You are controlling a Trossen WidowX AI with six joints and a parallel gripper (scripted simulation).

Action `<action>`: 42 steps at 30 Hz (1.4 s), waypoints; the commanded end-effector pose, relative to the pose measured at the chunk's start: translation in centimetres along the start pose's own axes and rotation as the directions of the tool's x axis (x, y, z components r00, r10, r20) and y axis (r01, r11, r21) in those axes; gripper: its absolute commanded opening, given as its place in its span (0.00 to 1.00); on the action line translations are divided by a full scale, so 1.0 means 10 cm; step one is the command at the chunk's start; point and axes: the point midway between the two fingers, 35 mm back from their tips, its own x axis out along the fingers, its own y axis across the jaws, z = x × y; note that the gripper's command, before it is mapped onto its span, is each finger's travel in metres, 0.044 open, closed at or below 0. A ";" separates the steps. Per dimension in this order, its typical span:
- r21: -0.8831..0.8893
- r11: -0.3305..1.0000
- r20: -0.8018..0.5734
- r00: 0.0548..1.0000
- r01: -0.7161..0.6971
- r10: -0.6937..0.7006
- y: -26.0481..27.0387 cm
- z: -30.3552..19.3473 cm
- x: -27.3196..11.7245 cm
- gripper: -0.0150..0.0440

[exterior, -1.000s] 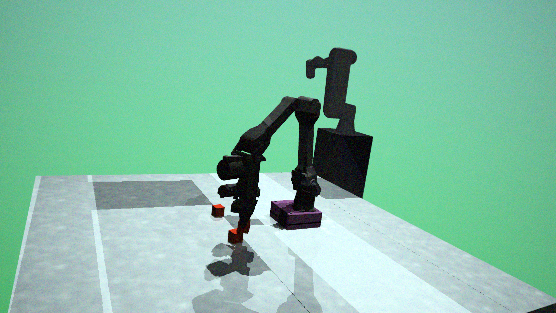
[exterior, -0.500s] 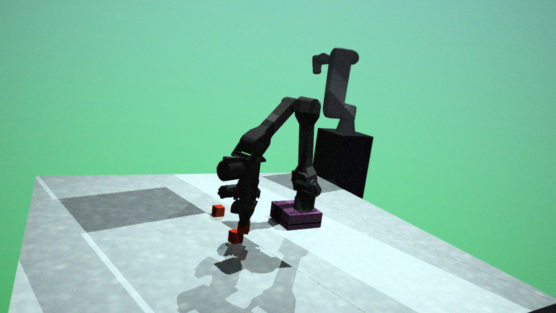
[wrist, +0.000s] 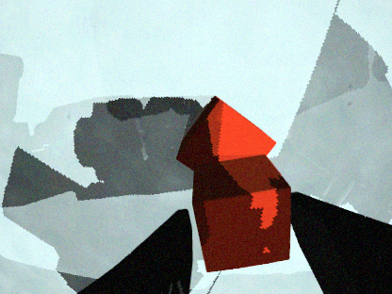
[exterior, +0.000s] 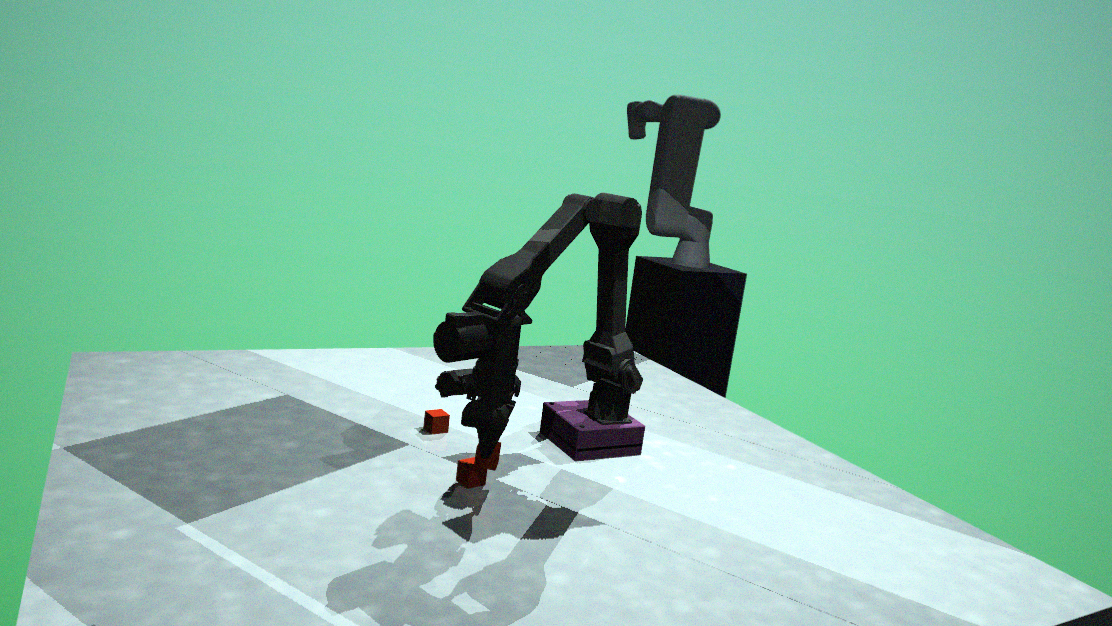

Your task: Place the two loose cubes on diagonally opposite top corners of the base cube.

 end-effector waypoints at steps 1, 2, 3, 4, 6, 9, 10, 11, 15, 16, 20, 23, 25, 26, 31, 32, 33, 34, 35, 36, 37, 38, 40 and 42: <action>-0.001 1.000 0.000 1.000 -0.001 0.001 0.00 0.00 -0.06 0.60; 0.000 1.000 0.000 1.000 0.000 0.000 0.00 0.00 -0.08 0.60; 0.000 1.000 0.000 1.000 0.000 0.000 0.00 0.00 -0.09 0.60; 0.000 1.000 0.000 1.000 0.000 0.000 0.00 0.00 -0.11 0.60; 0.000 1.000 0.000 1.000 0.000 0.000 0.00 0.00 -0.13 0.60; 0.000 1.000 0.000 1.000 0.000 0.000 0.00 0.00 -0.18 0.60; 0.000 1.000 0.000 1.000 0.000 0.000 0.00 0.00 -0.19 0.60; 0.000 1.000 0.000 1.000 0.000 0.000 0.00 0.00 -0.21 0.60; 0.000 1.000 0.000 1.000 0.000 0.000 0.00 0.00 -0.27 0.60; 0.000 1.000 0.000 1.000 0.000 0.000 0.00 0.00 -0.28 0.60; 0.000 1.000 0.000 1.000 0.000 0.000 0.00 0.00 -0.31 0.60; 0.006 1.000 -0.002 1.000 0.003 -0.003 -0.01 0.01 -0.28 0.65; 0.046 0.999 -0.002 1.000 0.003 -0.003 -0.07 0.09 -0.30 0.70; 0.077 0.997 -0.001 1.000 0.003 -0.003 -0.12 0.15 -0.32 0.70; 0.228 0.974 0.001 1.000 0.004 -0.004 -0.39 0.45 -0.40 0.70; 0.258 0.966 0.002 1.000 0.004 -0.005 -0.45 0.50 -0.41 0.70; 0.288 0.958 0.002 1.000 0.004 -0.005 -0.51 0.55 -0.43 0.70; 0.317 0.948 0.003 1.000 0.004 -0.005 -0.57 0.60 -0.45 0.70; 0.346 0.938 0.003 1.000 0.004 -0.005 -0.64 0.65 -0.46 0.70; 0.375 0.927 0.003 1.000 0.004 -0.006 -0.70 0.70 -0.48 0.70; 0.403 0.915 0.004 1.000 0.004 -0.006 -0.77 0.75 -0.50 0.70; 0.431 0.902 0.004 1.000 0.004 -0.006 -0.83 0.79 -0.51 0.70; 0.486 0.874 0.005 1.000 0.004 -0.007 -0.97 0.87 -0.55 0.70; 0.538 0.843 0.006 1.000 0.003 -0.008 -1.12 0.95 -0.58 0.70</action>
